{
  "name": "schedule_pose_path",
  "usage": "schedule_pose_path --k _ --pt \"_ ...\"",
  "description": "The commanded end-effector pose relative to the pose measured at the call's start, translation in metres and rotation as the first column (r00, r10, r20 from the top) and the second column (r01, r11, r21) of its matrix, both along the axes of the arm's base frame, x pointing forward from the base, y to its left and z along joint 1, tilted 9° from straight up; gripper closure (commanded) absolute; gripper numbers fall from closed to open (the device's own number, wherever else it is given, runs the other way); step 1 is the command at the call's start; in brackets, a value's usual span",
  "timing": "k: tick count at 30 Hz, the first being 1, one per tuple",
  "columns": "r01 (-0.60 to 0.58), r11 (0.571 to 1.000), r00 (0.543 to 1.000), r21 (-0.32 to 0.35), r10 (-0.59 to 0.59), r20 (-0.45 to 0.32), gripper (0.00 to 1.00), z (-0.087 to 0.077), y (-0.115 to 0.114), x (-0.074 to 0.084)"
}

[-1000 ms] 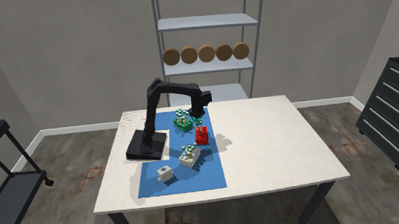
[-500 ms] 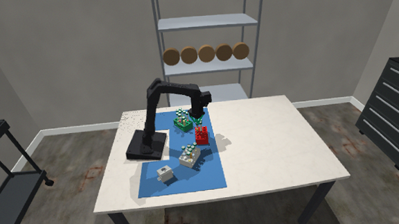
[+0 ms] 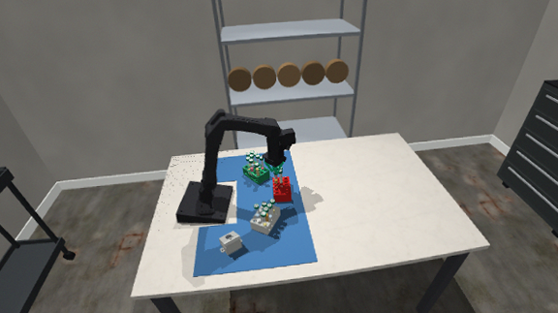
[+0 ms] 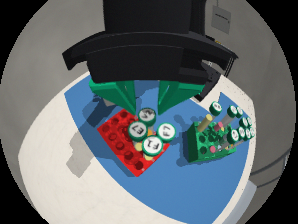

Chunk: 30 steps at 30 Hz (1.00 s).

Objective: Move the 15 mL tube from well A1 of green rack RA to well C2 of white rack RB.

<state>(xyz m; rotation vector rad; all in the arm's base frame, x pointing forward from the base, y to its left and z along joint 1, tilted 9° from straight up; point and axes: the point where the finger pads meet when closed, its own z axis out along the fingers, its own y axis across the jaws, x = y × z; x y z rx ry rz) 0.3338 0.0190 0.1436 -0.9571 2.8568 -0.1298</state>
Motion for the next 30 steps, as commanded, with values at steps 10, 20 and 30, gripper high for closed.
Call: schedule_pose_path --k 10,20,30 --pt "-0.001 1.0 1.0 0.004 0.0 0.023 0.7 0.0 0.0003 0.0039" --pt "-0.001 1.0 1.0 0.004 0.0 0.023 0.7 -0.0031 0.0002 0.0043" --pt "-0.001 1.0 1.0 0.004 0.0 0.023 1.0 -0.0031 0.0002 0.0042"
